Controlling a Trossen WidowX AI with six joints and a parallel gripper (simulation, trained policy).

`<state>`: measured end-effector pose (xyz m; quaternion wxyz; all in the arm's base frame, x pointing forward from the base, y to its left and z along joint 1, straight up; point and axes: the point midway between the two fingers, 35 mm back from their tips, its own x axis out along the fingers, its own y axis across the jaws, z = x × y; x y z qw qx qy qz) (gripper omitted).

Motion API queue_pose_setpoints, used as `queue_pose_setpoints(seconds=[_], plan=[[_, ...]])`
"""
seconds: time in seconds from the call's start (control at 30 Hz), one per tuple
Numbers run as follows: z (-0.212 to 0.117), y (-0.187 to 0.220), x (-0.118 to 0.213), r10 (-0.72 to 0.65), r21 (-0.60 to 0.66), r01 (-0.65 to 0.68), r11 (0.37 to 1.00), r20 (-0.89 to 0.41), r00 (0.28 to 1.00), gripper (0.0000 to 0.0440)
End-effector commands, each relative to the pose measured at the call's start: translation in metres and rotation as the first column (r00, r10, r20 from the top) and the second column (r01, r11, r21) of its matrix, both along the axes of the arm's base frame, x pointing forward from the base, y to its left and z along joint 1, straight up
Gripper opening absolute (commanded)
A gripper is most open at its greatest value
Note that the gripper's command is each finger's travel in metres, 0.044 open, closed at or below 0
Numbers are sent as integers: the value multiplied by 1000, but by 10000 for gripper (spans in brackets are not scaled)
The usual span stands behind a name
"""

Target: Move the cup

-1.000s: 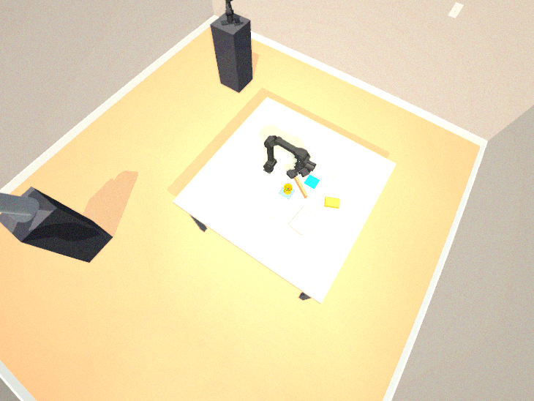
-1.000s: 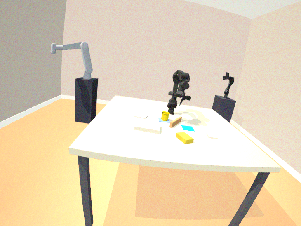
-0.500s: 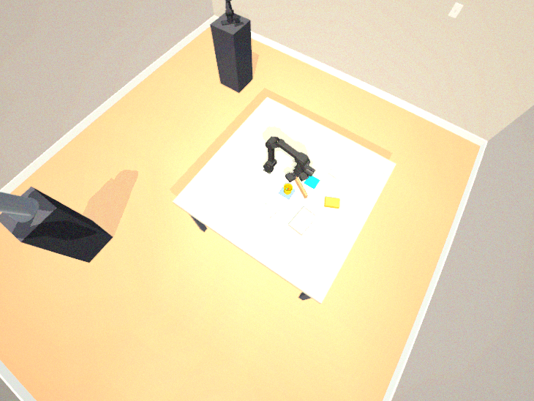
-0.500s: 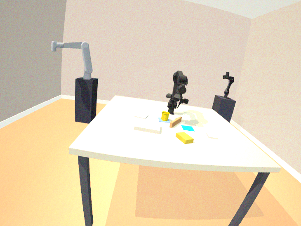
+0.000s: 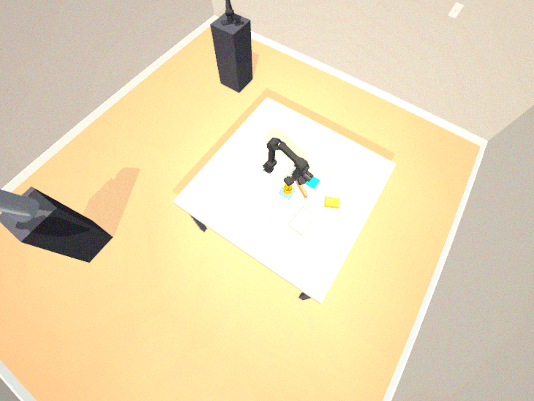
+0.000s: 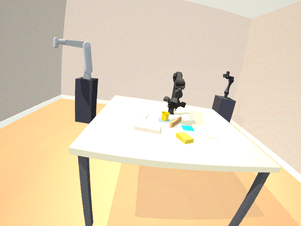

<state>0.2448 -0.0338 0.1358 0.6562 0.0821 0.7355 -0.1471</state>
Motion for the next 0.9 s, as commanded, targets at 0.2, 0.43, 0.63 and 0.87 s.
queue_pose_setpoints(seconds=[0.2, 0.43, 0.63, 0.87], plan=[[-22, -11, -3, 47, 6, -46, 999, -37, 998, 201], [-40, -17, -6, 100, 22, -99, 995, -58, 993, 204], [-57, -20, -9, 165, 44, -162, 986, -77, 983, 205], [-76, -21, -13, 266, 79, -260, 962, -89, 960, 167]])
